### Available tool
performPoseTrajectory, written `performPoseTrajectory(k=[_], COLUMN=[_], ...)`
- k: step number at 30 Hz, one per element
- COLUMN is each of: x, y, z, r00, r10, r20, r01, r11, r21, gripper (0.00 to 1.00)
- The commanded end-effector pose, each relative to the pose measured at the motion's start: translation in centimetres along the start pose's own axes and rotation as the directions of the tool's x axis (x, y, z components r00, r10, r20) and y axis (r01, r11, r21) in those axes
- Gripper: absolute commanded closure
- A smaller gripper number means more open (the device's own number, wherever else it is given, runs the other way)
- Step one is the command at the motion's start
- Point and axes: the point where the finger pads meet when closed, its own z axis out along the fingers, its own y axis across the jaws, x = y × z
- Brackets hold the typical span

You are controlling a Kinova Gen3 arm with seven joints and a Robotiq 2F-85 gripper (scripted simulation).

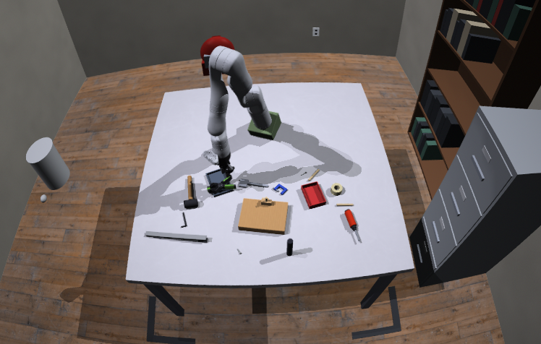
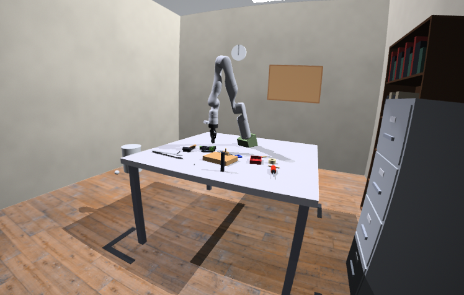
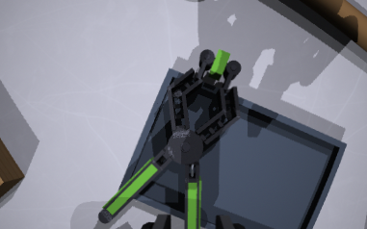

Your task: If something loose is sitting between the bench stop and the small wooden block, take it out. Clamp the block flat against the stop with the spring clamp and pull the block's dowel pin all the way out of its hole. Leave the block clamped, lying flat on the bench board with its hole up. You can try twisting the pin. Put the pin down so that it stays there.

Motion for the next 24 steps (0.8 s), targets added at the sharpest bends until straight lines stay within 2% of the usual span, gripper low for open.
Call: performPoseTrajectory(k=[1, 24], x=[0.02, 0.03], y=[-0.01, -0.02], z=[0.17, 1.03], r00=[1.0, 1.0], r10=[0.0, 0.0], r20=[-0.003, -0.003], r01=[0.0, 0.0], r11=[1.0, 1.0], r21=[0.003, 0.003], gripper=[0.66, 0.66])
